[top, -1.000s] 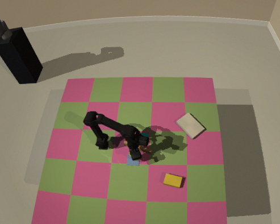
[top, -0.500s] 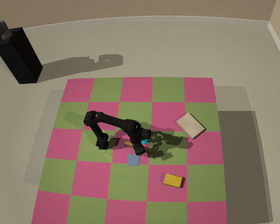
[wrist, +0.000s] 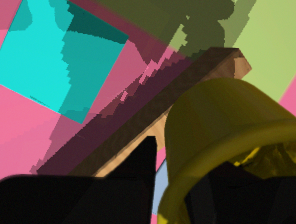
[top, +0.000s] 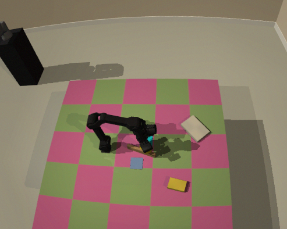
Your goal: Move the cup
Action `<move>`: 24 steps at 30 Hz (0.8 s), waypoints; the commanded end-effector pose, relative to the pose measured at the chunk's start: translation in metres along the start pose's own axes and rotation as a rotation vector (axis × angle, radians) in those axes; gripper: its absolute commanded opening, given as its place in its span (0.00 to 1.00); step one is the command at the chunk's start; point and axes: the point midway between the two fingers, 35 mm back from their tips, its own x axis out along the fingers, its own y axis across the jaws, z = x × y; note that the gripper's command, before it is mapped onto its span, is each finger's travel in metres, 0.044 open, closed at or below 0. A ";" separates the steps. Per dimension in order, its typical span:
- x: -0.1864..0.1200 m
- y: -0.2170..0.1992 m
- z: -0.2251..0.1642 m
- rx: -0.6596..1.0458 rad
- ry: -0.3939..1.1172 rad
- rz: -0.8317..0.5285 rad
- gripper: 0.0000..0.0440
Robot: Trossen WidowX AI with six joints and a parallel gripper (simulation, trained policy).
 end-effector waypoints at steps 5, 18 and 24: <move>0.004 0.016 0.013 -0.026 -0.018 0.002 0.00; 0.016 0.051 0.031 -0.076 -0.040 0.011 0.00; 0.022 0.069 0.036 -0.095 -0.045 0.018 0.00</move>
